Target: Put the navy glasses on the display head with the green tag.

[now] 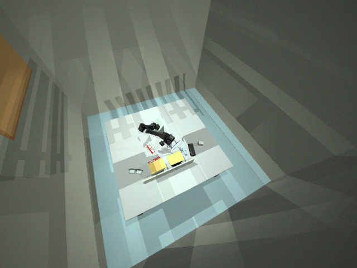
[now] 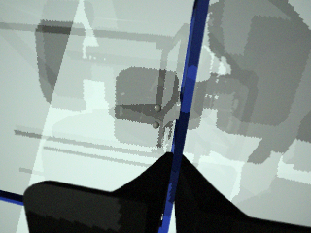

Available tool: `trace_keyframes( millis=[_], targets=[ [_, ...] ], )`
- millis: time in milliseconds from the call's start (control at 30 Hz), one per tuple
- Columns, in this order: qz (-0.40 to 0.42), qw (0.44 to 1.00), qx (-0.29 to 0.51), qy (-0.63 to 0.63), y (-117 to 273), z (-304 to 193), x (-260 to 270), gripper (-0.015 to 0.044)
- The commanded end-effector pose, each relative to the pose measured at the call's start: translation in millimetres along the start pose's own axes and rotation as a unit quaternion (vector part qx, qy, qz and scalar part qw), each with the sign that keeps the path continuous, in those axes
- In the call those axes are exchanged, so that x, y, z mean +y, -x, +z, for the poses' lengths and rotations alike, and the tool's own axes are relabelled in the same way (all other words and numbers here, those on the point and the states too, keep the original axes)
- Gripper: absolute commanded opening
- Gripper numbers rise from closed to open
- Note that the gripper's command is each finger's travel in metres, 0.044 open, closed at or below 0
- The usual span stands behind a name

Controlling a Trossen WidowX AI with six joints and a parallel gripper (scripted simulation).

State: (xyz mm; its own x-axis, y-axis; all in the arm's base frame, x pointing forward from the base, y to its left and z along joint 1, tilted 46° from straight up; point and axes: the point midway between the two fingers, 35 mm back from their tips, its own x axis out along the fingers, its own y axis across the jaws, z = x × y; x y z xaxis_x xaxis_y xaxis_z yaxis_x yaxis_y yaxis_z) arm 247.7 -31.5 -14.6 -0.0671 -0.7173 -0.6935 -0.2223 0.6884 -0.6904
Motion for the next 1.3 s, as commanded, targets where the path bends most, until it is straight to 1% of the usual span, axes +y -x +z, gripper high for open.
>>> trace_keyframes(
  millis=[0, 367, 433, 500, 600, 933, 1267],
  targets=[
    [0.004, 1.000, -0.006, -0.002, 22, 4, 1, 0.0000],
    [0.000, 1.000, -0.003, -0.001, 83, 3, 3, 0.0000],
    [0.000, 1.000, -0.003, -0.001, 84, 3, 3, 0.0000],
    [-0.001, 1.000, -0.005, -0.007, 77, 4, 3, 0.0000],
    [-0.001, 0.999, -0.005, -0.039, 77, 5, 4, 0.0000],
    [0.000, 0.979, -0.005, -0.202, 79, 7, 10, 0.0000],
    [0.001, 0.933, -0.004, -0.360, 81, 9, 15, 0.0000]
  ],
)
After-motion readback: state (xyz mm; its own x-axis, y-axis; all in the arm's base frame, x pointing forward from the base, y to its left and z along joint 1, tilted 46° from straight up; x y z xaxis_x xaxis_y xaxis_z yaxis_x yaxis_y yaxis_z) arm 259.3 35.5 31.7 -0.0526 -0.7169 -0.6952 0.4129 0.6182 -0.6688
